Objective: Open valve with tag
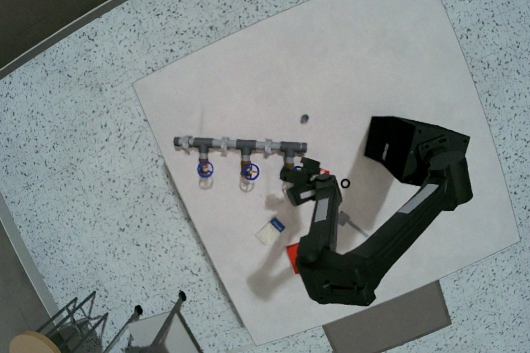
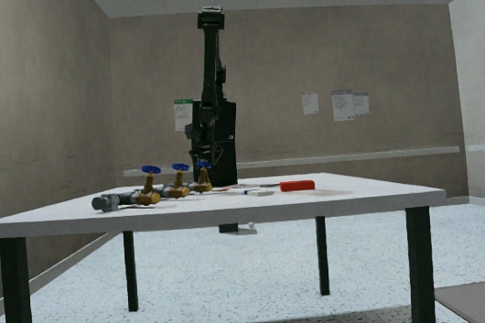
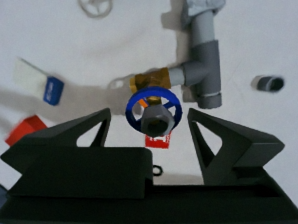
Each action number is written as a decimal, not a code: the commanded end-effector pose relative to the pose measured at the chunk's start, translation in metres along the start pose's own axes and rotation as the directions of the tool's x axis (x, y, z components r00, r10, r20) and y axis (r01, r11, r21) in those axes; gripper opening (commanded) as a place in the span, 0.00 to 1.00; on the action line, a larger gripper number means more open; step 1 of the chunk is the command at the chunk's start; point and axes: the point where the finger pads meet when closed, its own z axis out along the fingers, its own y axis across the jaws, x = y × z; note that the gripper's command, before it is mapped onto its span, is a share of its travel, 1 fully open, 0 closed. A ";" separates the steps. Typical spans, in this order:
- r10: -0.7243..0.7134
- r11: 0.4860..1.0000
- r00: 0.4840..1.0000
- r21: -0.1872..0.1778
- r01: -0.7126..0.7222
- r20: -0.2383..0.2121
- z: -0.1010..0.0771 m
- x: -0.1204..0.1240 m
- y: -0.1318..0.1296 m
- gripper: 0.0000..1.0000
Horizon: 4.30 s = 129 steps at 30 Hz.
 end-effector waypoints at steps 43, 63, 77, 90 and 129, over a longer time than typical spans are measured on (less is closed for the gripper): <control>0.660 0.750 0.750 0.007 -0.661 0.038 0.002 -0.001 -0.005 0.00; 0.190 0.981 0.981 0.024 -0.191 0.028 0.002 -0.002 -0.006 0.00; 0.190 0.981 0.981 0.024 -0.191 0.029 0.002 -0.002 -0.006 0.00; 0.190 0.981 0.981 0.024 -0.191 0.029 0.002 -0.002 -0.006 1.00; 0.672 0.740 0.740 0.007 -0.673 0.042 0.002 -0.002 -0.007 1.00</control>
